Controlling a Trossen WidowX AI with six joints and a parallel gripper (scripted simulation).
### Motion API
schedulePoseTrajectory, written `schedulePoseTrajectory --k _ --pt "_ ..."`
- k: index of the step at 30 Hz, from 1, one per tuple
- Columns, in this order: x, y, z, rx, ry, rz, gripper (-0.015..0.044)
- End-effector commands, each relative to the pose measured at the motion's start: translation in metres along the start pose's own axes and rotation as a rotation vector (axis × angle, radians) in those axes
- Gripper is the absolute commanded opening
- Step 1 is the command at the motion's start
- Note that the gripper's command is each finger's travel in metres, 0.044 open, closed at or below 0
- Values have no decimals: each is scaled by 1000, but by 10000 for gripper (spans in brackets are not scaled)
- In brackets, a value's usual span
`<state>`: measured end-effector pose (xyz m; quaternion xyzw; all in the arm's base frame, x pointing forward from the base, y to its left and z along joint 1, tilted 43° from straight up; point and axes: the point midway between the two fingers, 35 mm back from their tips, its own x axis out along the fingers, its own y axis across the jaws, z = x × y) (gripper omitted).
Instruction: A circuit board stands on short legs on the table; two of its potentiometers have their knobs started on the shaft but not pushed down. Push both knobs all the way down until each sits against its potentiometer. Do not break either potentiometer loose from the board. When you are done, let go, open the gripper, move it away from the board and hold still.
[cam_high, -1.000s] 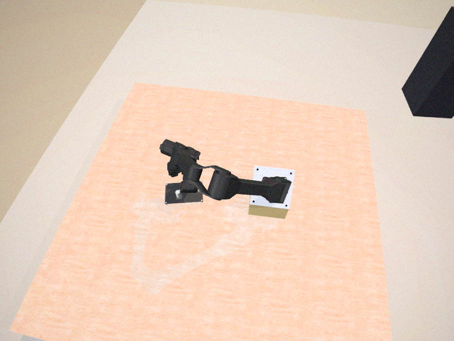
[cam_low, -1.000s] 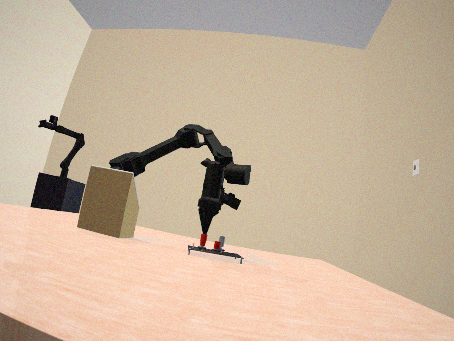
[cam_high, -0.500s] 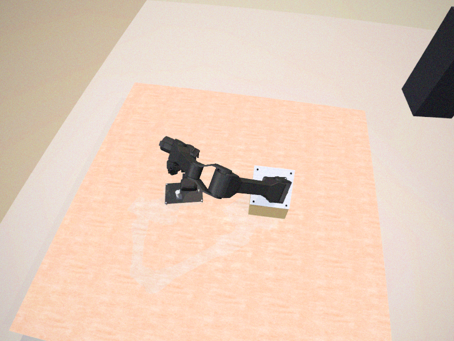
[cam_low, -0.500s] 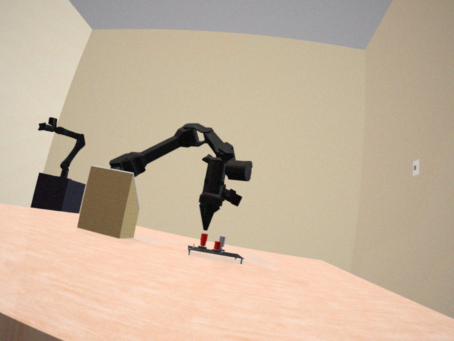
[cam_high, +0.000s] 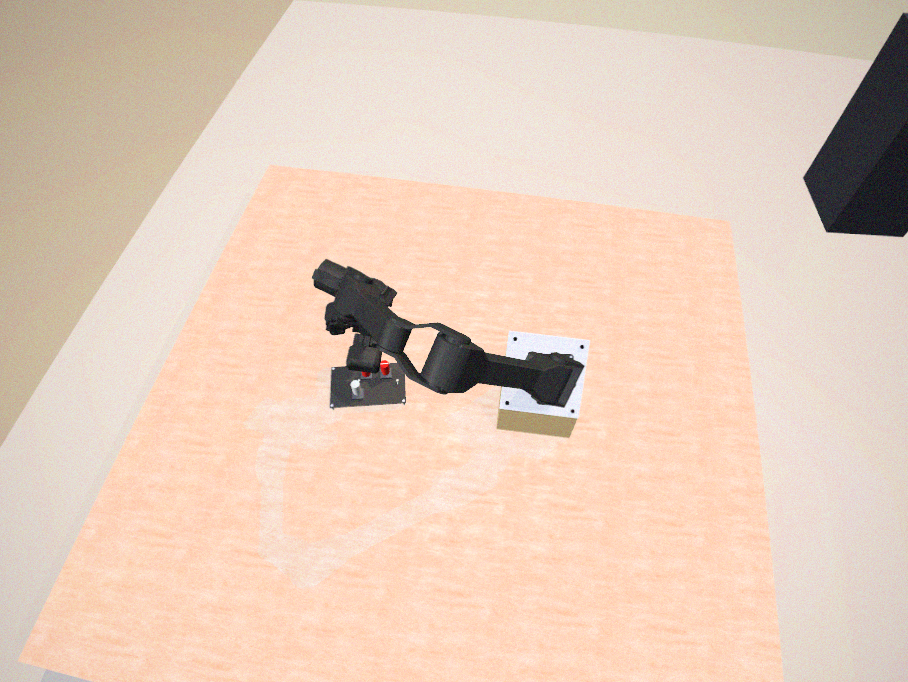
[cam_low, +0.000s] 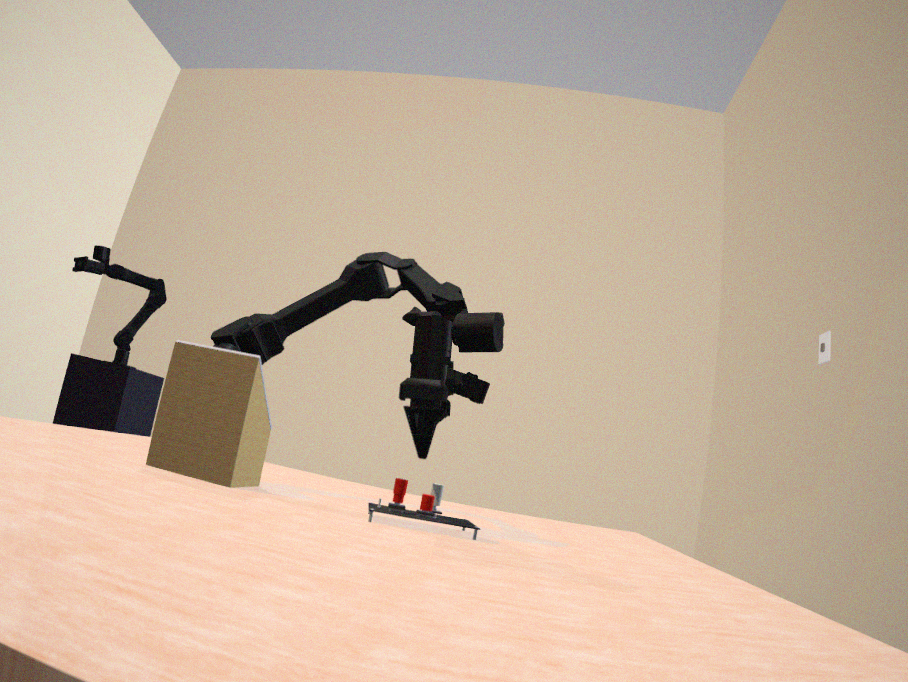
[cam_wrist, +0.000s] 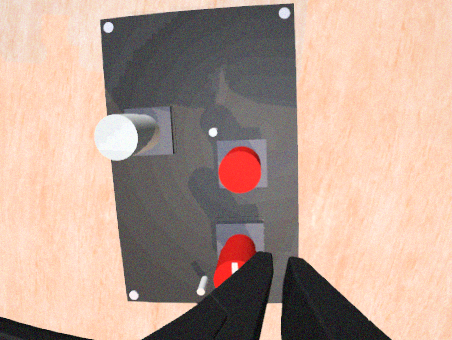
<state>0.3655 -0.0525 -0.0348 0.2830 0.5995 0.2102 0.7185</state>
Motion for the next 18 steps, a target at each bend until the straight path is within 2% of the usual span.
schedulePoseTrajectory --k 1,18 --pt "-1 5 4 92 3 -5 0" --pt "-4 25 15 676 37 -6 0"
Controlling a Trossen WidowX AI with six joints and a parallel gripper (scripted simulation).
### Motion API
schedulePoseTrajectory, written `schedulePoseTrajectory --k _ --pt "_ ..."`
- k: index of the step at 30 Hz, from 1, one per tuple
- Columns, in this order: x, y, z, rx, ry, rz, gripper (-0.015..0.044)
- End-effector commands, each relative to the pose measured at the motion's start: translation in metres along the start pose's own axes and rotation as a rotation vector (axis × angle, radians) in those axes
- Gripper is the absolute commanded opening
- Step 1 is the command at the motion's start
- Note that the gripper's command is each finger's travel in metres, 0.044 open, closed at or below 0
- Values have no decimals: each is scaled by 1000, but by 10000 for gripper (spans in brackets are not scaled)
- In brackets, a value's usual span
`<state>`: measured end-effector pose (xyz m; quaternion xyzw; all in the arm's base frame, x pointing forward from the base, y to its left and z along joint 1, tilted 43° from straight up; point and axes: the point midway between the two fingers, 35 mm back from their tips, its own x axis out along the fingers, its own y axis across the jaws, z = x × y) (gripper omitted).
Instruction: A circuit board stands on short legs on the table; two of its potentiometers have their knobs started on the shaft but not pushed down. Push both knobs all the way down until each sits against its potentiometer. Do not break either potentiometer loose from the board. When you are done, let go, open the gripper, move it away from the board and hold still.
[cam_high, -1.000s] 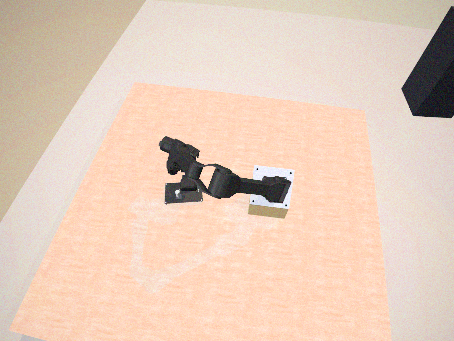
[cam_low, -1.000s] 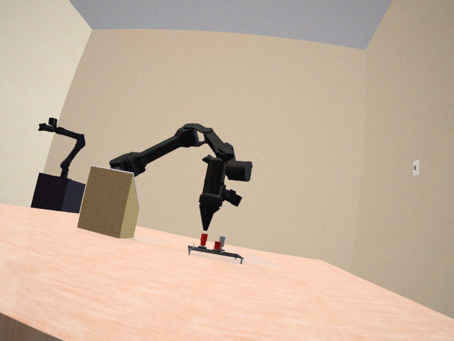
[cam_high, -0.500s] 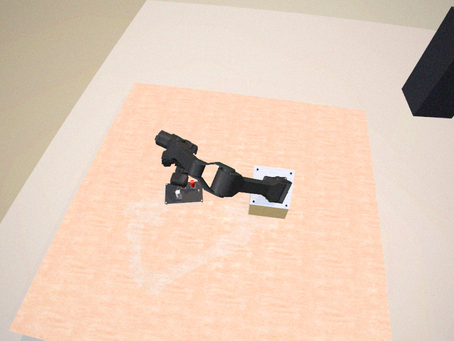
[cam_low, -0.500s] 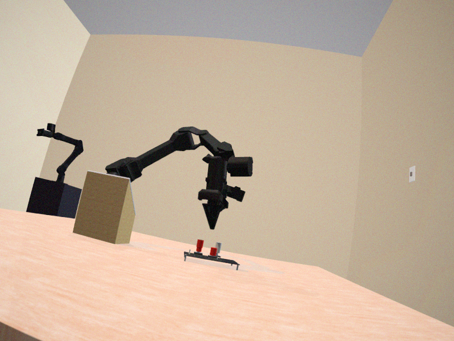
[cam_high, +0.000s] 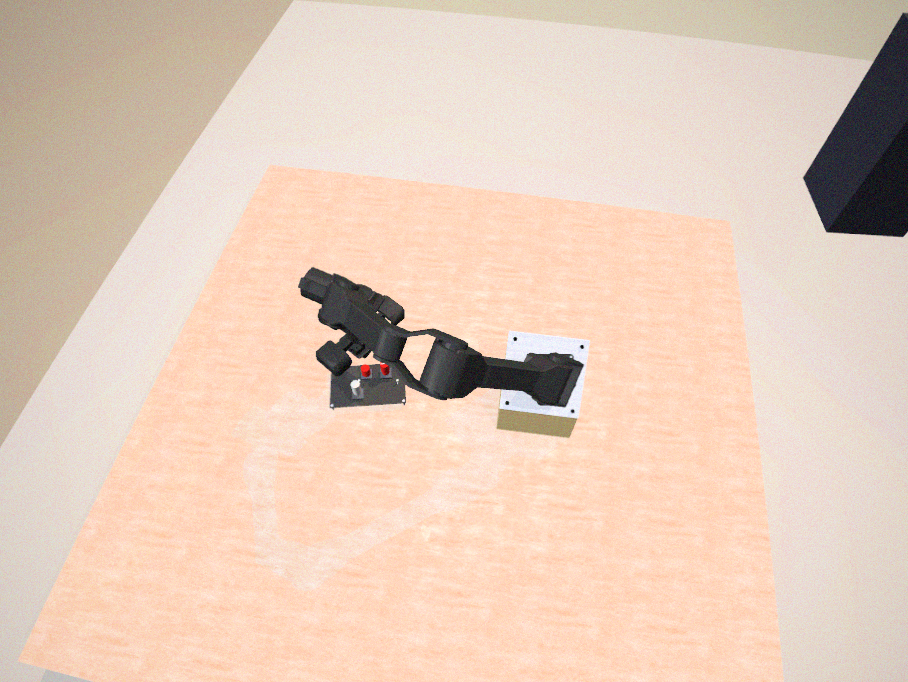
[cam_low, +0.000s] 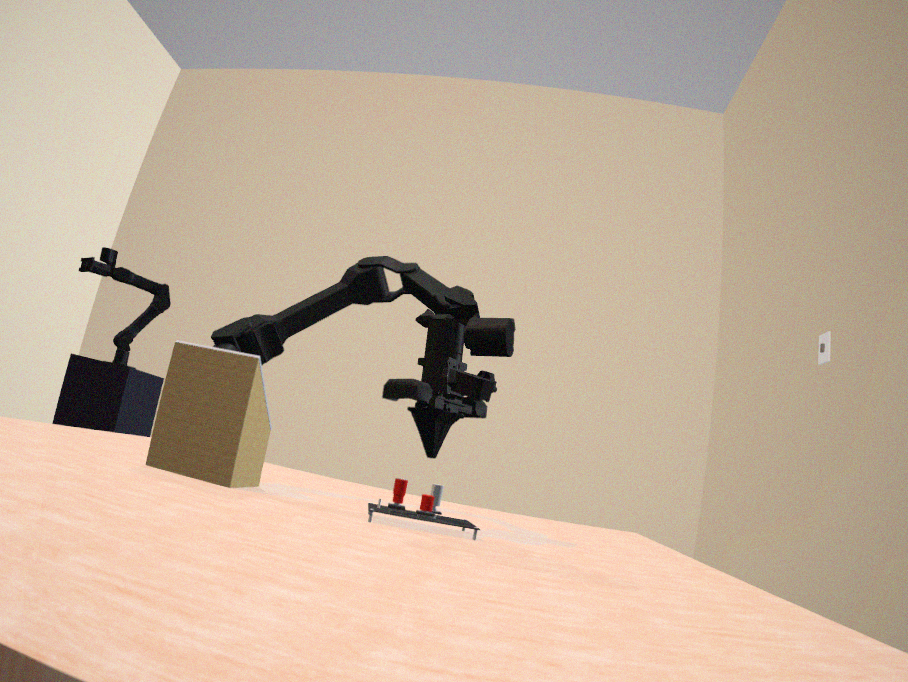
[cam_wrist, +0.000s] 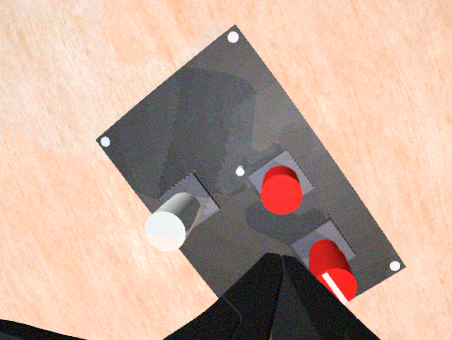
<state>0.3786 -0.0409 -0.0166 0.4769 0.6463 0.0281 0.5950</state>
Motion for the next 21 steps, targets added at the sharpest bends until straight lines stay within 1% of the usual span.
schedulePoseTrajectory --k 1,21 --pt "-1 5 -1 115 7 -4 0" --pt "-4 32 -6 801 38 -33 0"
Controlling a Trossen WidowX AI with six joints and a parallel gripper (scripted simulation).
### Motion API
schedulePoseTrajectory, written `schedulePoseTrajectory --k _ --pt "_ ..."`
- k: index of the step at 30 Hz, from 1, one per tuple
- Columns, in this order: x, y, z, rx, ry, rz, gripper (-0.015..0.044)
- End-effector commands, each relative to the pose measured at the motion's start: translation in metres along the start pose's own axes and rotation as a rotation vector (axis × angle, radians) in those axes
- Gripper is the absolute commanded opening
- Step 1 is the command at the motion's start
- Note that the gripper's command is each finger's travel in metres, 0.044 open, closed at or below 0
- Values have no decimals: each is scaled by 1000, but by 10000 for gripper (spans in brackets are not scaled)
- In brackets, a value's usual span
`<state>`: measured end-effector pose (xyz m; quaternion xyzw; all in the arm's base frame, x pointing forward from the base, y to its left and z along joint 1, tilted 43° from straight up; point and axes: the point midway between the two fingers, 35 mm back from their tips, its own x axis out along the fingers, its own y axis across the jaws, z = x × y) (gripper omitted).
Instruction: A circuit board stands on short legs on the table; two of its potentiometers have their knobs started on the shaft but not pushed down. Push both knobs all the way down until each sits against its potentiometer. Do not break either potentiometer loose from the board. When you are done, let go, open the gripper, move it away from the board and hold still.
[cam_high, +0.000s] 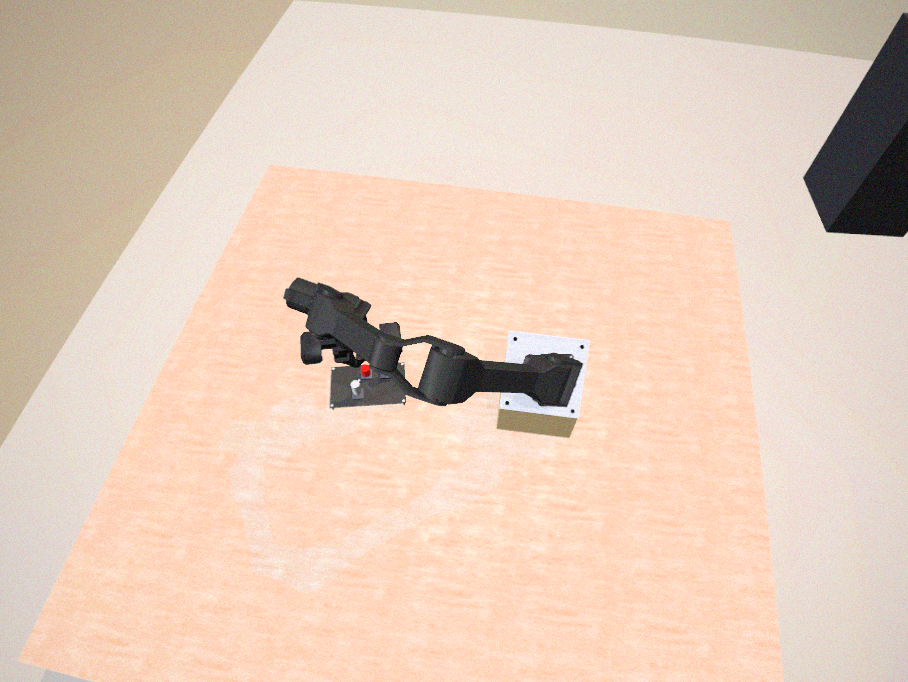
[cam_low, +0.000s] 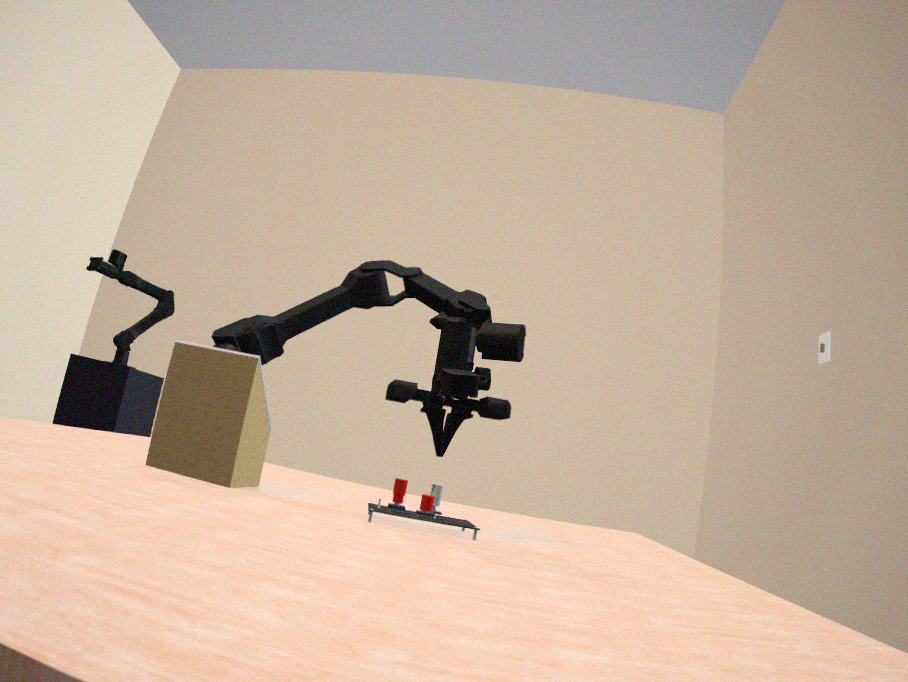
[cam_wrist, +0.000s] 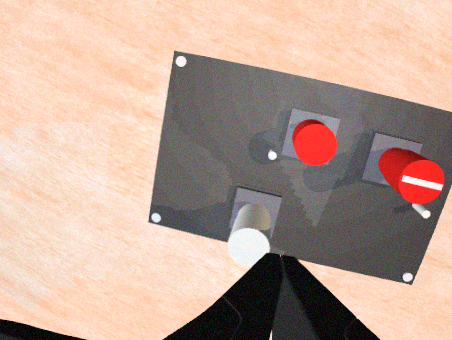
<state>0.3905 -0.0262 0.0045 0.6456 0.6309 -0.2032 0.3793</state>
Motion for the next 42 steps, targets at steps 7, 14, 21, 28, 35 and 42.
schedulePoseTrajectory --k 7,14,21,28,35,42 --pt "-2 8 -12 321 12 -18 0" --pt "-2 11 -17 441 13 -26 0" --pt "18 10 -17 441 14 -26 0" --pt "20 10 -17 441 14 -26 0" --pt "31 10 -17 441 14 -26 0" --pt "39 10 -18 441 14 -26 0"
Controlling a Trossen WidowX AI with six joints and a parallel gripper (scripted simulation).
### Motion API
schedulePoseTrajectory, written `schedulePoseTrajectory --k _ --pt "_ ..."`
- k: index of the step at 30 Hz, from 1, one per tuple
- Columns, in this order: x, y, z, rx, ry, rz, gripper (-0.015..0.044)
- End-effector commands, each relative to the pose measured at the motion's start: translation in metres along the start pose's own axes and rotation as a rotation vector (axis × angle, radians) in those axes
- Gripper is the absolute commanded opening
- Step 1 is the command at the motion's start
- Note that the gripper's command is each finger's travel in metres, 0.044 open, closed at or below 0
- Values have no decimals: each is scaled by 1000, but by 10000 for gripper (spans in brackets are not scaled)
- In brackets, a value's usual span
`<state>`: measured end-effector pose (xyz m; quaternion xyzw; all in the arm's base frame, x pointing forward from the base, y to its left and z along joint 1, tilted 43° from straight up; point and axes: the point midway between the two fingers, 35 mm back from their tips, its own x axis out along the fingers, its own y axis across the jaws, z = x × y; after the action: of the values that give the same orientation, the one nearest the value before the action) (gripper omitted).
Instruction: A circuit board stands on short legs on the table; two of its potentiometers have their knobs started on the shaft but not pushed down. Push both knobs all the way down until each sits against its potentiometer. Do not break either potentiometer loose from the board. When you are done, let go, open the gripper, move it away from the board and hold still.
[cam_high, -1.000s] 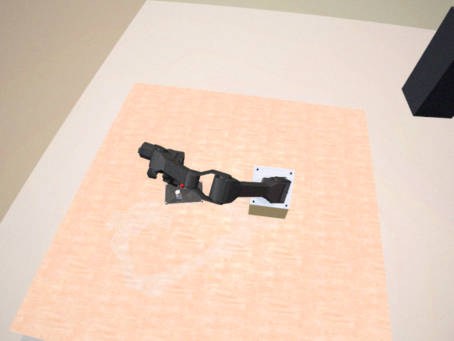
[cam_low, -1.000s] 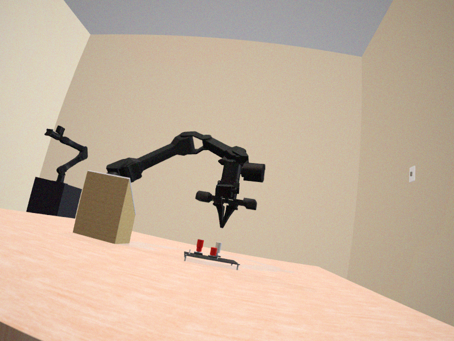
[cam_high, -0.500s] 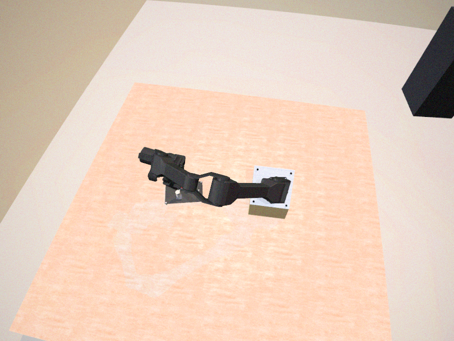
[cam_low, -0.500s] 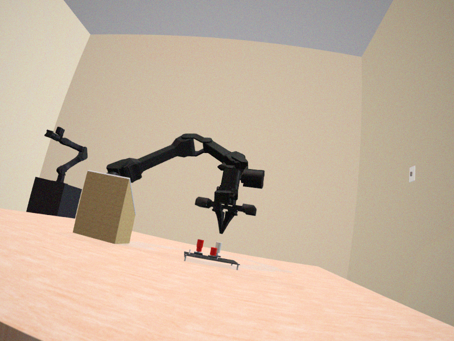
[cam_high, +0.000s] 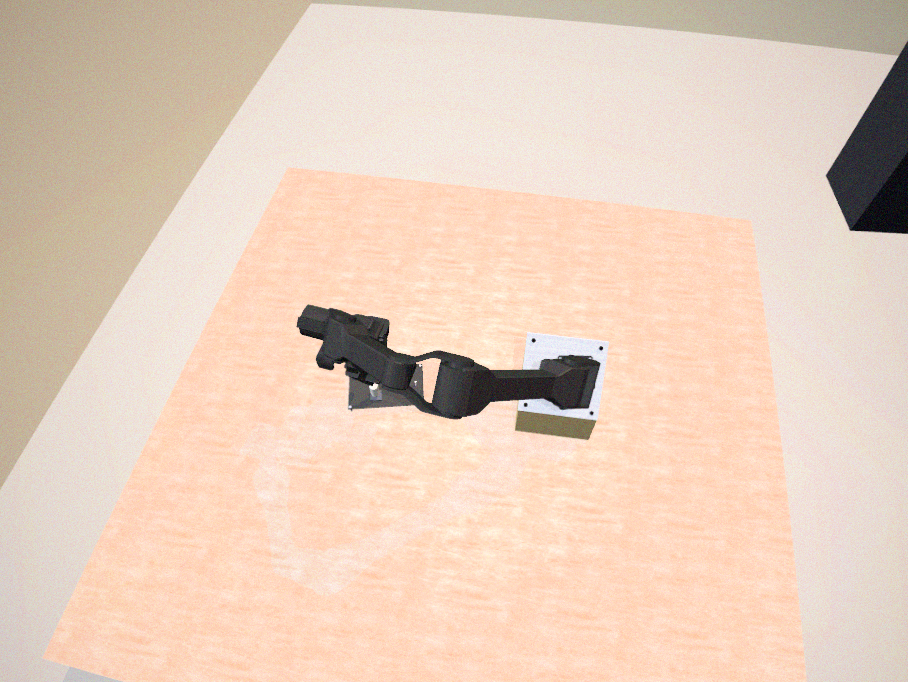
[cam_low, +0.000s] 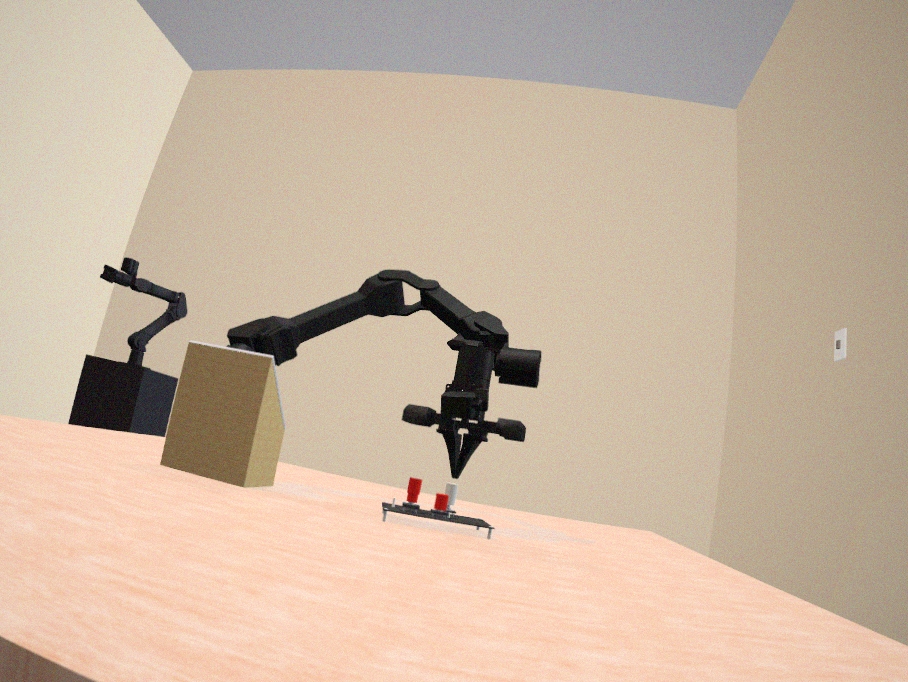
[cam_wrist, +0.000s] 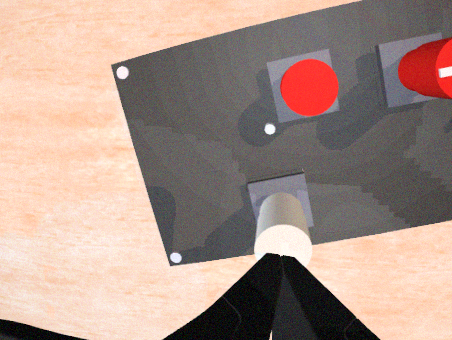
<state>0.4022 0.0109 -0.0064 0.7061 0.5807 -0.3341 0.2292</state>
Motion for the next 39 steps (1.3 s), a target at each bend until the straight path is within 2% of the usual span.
schedulePoseTrajectory --k 1,39 --pt "5 -2 2 12 6 -8 0" --pt "11 -2 1 12 6 -8 0"
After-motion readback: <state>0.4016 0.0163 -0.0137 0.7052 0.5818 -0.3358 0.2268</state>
